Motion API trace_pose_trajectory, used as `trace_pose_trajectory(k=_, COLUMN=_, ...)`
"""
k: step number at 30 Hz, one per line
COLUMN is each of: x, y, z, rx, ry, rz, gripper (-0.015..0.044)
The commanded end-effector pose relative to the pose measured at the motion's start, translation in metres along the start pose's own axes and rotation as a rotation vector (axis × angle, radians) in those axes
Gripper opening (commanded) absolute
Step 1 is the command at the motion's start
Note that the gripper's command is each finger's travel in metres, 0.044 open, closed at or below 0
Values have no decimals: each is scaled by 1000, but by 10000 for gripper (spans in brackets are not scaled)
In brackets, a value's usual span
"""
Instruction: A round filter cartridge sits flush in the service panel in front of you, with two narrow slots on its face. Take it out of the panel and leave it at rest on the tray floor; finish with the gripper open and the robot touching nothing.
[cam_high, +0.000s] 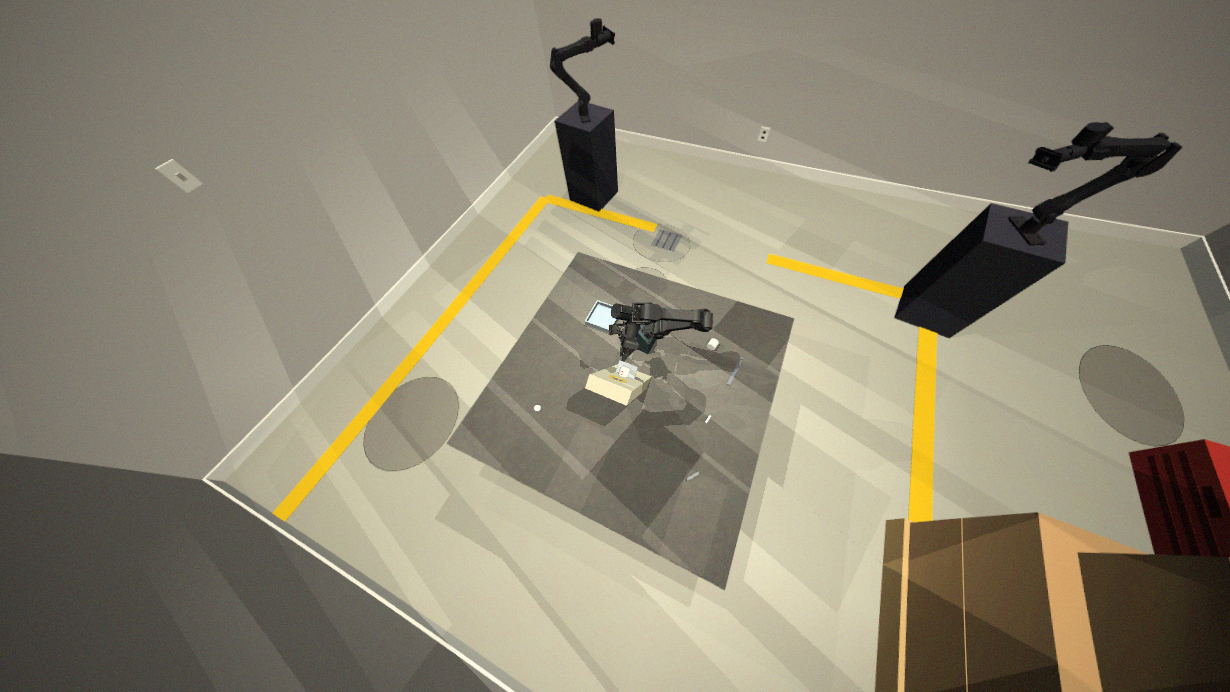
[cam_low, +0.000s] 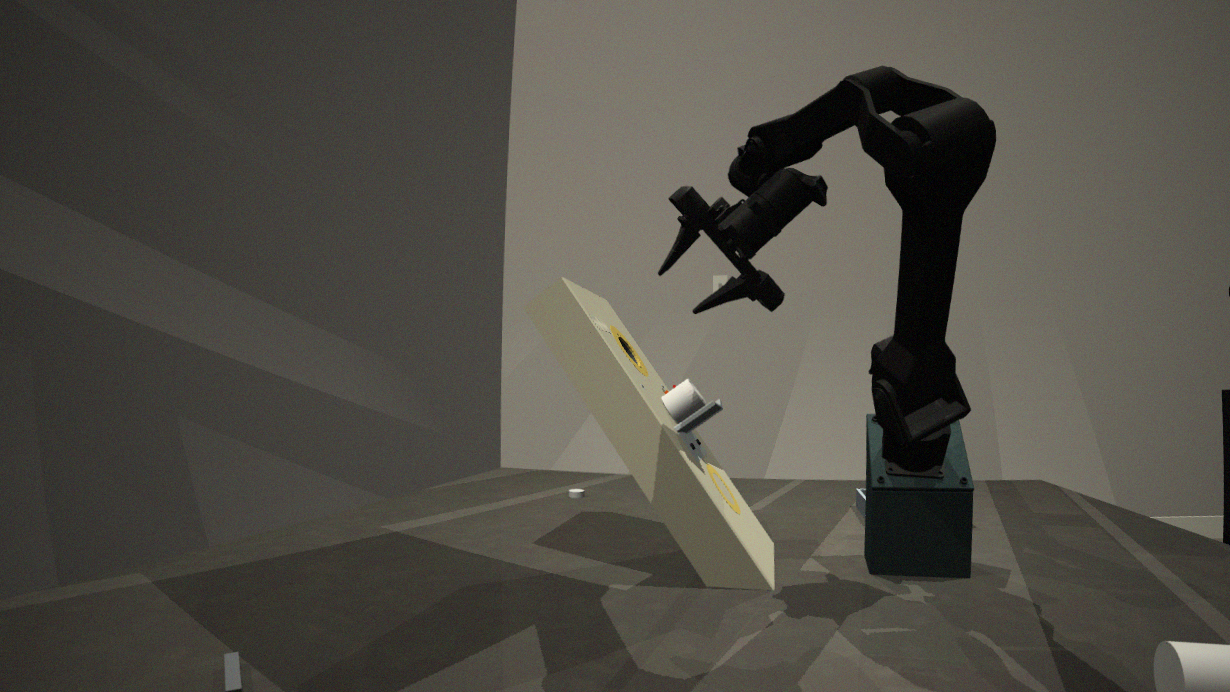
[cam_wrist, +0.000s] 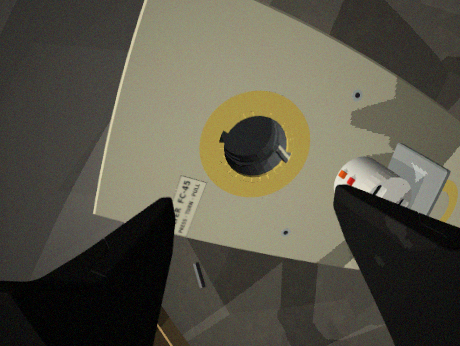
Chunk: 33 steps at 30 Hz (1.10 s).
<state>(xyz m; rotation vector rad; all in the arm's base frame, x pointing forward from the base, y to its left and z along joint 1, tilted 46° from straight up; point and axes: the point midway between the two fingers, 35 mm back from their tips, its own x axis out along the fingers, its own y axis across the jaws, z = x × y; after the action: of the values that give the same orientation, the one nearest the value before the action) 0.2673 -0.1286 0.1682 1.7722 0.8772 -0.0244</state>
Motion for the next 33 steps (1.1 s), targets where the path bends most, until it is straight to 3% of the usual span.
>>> trace_pose_trajectory(k=1, x=21, y=-42, z=-16, rx=-593, ry=122, rz=-134, gripper=305)
trace_pose_trajectory(k=11, x=33, y=-77, z=-35, rx=-1124, ry=307, rz=-178, gripper=305)
trace_pose_trajectory(k=33, x=42, y=-81, z=-35, rx=-1136, ry=310, rz=-181, gripper=305)
